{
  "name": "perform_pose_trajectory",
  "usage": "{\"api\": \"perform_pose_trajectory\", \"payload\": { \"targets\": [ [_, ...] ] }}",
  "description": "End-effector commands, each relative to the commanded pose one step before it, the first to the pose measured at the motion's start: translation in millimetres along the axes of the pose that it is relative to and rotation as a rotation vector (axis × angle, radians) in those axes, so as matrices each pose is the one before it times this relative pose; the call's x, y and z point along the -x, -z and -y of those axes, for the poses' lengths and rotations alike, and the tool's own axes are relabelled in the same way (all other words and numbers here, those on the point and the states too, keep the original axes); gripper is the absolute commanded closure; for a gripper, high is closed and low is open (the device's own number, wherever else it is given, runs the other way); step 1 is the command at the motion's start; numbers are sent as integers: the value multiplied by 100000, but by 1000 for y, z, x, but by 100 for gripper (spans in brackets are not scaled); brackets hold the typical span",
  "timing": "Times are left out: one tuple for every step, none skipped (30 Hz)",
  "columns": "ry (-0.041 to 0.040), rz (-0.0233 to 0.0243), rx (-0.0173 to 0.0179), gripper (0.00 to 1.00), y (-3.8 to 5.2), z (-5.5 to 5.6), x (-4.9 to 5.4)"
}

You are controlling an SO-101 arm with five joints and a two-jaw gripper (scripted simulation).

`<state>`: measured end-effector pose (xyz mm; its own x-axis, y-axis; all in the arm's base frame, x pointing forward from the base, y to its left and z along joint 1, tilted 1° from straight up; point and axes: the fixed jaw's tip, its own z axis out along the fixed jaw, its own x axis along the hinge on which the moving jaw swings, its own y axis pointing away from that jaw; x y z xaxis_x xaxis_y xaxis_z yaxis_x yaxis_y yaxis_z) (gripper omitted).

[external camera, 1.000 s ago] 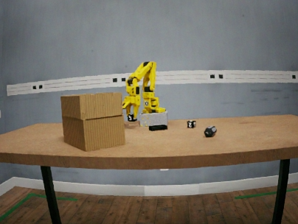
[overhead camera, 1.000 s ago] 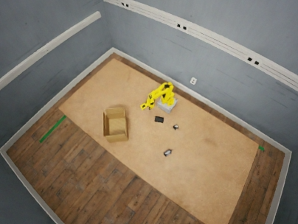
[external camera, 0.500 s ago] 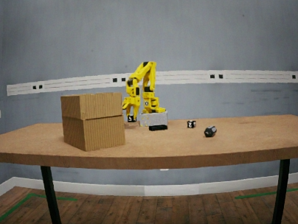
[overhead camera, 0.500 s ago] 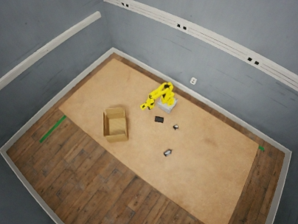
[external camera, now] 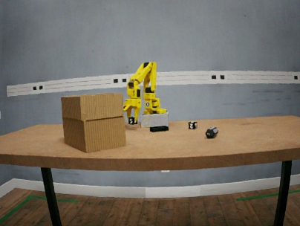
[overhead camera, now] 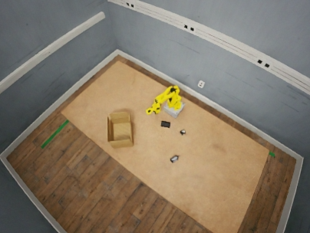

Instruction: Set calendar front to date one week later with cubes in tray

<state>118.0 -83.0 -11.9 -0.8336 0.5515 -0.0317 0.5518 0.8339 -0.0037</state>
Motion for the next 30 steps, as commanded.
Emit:
{"api": "perform_pose_trajectory", "payload": {
  "targets": [
    [585, -1891, 283, 100, -4425, -2203, -4125],
    [0, 0, 0, 100, -708, 1, -1],
    [0, 0, 0, 100, -738, 2, -6],
    [0, 0, 0, 100, -709, -5, -13],
    [0, 0, 0, 100, -637, 1, -15],
    [0, 0, 0, 100, -516, 1, -11],
    [0, 0, 0, 100, -378, -5, -9],
    [0, 0, 0, 100, -228, 0, -12],
    [0, 0, 0, 100, -96, 0, -4],
    [0, 0, 0, 100, -12, 0, 0],
    [0, 0, 0, 100, 0, 0, 0],
    [0, 0, 0, 100, 0, 0, 0],
    [0, -2, 0, 100, -17, 2, -1],
    [0, 0, 0, 100, -102, 0, 2],
    [0, 0, 0, 100, -228, 1, 5],
    [0, 0, 0, 100, -378, 1, 9],
    [0, 0, 0, 100, -522, -5, 7],
    [0, 0, 0, 100, -636, 1, 3],
    [0, 0, 0, 100, -714, 1, -1],
    [0, 0, 0, 100, -732, 1, -6],
    [0, 0, 0, 100, -708, -5, -7],
    [0, 0, 0, 100, -637, 1, -15],
    [0, 0, 0, 100, -516, 1, -12],
    [0, 0, 0, 100, -378, 1, -15],
    [0, 0, 0, 100, -228, -6, -7],
    [0, 0, 0, 100, -96, 0, -4],
    [0, 0, 0, 100, -18, 0, 0],
    [0, 0, 0, 100, 0, 0, 0],
    [0, 0, 0, 100, 0, 0, 0],
    [0, 2, 0, 100, -15, 2, 2]
  ]
}}
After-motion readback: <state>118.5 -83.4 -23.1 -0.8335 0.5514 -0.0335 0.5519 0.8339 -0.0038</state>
